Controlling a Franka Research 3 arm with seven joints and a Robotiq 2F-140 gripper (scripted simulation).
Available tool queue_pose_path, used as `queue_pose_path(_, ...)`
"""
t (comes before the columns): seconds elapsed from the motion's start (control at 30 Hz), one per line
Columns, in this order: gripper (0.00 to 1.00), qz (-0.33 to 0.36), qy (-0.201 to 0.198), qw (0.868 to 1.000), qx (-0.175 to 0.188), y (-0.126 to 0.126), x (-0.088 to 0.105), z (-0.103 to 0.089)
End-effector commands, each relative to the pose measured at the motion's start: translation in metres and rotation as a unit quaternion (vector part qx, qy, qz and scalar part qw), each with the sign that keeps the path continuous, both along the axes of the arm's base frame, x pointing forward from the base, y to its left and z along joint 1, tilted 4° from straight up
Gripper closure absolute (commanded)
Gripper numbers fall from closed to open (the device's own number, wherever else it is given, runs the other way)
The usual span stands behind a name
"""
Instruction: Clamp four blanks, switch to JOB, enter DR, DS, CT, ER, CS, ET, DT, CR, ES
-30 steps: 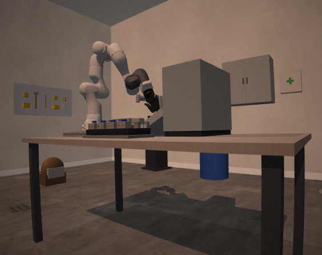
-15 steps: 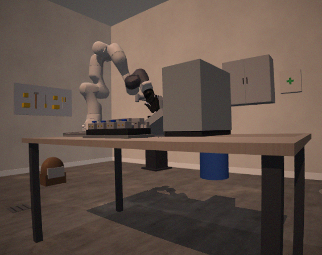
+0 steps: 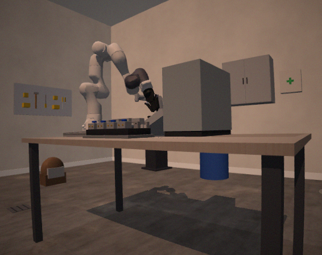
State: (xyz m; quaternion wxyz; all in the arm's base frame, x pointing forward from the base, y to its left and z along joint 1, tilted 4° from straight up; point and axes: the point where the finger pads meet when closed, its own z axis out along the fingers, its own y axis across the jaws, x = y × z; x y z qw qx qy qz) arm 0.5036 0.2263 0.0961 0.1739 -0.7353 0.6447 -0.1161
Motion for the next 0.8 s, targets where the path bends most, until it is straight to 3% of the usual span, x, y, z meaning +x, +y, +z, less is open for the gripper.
queue_pose_path(0.0,1.00,0.004,0.000,1.000,-0.001,0.000,0.000,0.003)
queue_pose_path(0.77,1.00,0.003,0.000,1.000,-0.001,-0.003,-0.011,0.028)
